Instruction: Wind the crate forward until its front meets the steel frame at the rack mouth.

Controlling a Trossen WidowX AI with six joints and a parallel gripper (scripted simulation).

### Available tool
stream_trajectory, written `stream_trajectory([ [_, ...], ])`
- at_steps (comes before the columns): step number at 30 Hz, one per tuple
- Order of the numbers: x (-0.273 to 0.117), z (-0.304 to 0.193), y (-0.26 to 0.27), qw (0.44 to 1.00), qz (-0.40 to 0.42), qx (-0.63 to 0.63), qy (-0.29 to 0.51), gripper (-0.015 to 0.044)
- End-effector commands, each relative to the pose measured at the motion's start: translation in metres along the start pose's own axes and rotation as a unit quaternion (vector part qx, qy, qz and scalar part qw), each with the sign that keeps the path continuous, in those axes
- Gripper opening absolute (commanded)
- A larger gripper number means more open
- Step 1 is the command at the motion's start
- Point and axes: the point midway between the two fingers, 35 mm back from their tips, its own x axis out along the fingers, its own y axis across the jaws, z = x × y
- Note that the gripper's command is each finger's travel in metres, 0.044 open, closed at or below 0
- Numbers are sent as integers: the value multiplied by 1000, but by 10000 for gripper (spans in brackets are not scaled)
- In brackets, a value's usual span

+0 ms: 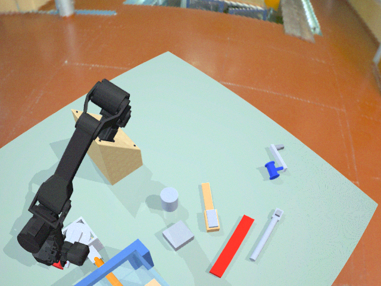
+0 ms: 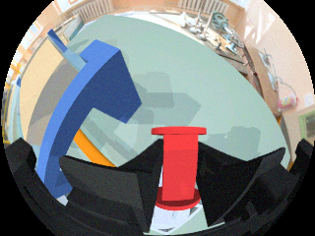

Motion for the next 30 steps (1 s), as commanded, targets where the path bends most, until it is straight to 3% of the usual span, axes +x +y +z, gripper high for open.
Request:
stream_trajectory([
  [1,1,-4,19,1000,16,-5,7,0],
  [30,-6,-19,61,1000,18,-4,9,0],
])
